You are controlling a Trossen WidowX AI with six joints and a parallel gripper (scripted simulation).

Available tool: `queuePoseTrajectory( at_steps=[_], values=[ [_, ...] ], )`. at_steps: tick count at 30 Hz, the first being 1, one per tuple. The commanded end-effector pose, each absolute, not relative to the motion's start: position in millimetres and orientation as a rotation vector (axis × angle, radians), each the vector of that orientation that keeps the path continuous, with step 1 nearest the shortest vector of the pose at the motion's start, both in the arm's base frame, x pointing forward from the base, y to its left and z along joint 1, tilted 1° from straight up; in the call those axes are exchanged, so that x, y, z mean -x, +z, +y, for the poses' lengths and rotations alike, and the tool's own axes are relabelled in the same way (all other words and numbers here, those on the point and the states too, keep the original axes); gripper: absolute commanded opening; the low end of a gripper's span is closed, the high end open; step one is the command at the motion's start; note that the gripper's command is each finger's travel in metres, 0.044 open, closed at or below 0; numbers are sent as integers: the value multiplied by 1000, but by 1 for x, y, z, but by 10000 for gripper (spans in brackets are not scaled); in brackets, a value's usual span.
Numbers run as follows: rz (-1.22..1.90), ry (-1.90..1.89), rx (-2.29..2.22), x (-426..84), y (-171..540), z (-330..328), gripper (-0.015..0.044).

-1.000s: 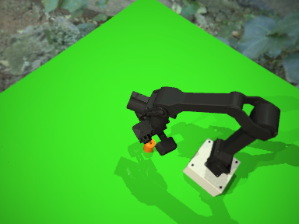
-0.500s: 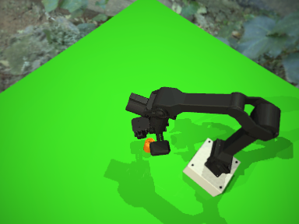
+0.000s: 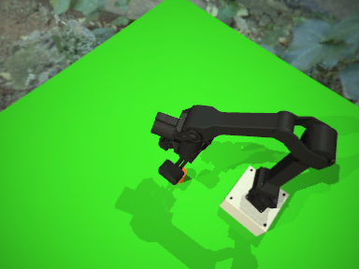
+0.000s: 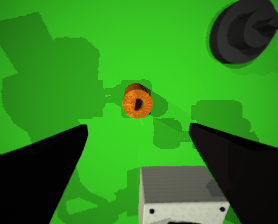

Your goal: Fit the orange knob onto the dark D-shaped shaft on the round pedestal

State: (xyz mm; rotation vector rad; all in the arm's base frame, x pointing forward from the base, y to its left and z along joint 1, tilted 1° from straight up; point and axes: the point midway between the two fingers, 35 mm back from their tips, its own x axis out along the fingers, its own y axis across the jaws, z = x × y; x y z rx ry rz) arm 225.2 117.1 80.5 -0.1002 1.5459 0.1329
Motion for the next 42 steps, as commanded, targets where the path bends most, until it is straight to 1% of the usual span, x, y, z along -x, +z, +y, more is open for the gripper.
queuePoseTrajectory(
  at_steps=[1,9,14,42],
  values=[
    [1549,19,-10,-225,79,116,440],
    [1549,19,-10,-228,80,115,440],
    [1549,19,-10,-229,49,116,440],
    [1549,19,-10,-231,7,118,440]
  ],
)
